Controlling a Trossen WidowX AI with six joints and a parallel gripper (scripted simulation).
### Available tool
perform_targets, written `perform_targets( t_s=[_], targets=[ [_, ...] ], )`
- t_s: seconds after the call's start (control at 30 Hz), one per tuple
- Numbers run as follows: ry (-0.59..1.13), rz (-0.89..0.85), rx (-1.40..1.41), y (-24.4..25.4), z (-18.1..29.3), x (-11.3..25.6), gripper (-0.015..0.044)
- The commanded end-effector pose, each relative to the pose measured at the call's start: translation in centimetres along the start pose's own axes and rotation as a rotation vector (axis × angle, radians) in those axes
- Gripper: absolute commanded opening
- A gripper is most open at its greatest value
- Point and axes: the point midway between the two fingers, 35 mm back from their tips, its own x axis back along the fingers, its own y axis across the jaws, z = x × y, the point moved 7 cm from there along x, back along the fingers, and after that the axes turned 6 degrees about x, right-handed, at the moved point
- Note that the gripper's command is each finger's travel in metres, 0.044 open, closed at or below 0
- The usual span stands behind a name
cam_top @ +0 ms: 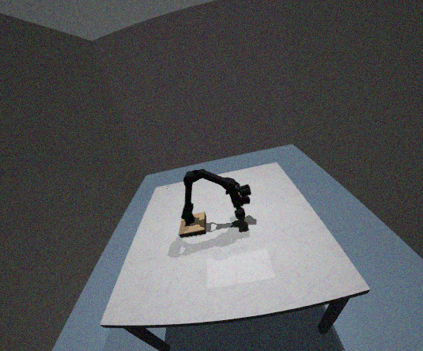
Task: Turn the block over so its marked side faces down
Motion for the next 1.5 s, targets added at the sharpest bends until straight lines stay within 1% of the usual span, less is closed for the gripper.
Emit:
perform_targets(
  t_s=[0.0,0.7,0.87,1.47],
  targets=[
    [-0.057,0.002,-0.001,0.1,0.5,-0.2,0.0],
    [-0.375,0.038,0.003,0.4,3.3,-0.8,0.0],
    [-0.4,0.041,0.004,0.4,3.6,-0.9,0.0],
    [-0.665,0.066,-0.004,0.3,4.3,-4.9,0.0]
  ],
)
